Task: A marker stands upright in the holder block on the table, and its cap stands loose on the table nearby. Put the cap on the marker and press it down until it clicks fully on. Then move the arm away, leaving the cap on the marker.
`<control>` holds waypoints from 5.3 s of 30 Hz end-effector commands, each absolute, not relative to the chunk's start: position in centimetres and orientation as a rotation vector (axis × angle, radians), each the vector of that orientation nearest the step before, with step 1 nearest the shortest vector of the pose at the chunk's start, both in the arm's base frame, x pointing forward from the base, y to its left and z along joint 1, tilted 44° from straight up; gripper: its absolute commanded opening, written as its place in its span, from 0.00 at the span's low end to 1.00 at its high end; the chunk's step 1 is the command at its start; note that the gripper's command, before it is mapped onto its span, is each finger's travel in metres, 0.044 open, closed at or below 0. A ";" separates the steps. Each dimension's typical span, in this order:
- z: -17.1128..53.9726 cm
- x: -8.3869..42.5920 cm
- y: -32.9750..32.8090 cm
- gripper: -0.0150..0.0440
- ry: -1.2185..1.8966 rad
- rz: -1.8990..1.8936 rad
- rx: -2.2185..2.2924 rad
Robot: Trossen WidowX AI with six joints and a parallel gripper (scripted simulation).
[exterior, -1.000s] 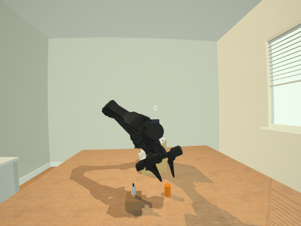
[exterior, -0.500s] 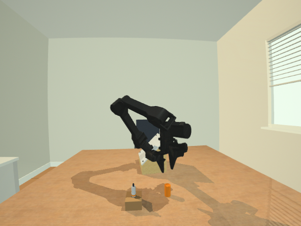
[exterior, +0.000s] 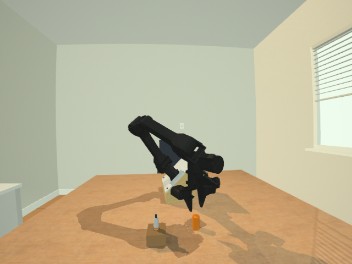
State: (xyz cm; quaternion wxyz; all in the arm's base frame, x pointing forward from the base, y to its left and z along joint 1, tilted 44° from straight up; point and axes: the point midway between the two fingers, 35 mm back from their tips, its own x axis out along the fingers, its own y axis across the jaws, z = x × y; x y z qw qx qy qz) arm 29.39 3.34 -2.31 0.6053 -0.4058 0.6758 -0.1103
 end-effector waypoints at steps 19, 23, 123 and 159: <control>-5.1 29.4 0.8 0.66 1.572 -0.256 -0.948; -5.5 29.4 0.4 0.66 1.572 -0.256 -0.948; 10.7 32.0 -4.8 0.25 1.571 -0.261 -0.952; 7.2 32.3 -8.4 0.25 1.571 -0.263 -0.953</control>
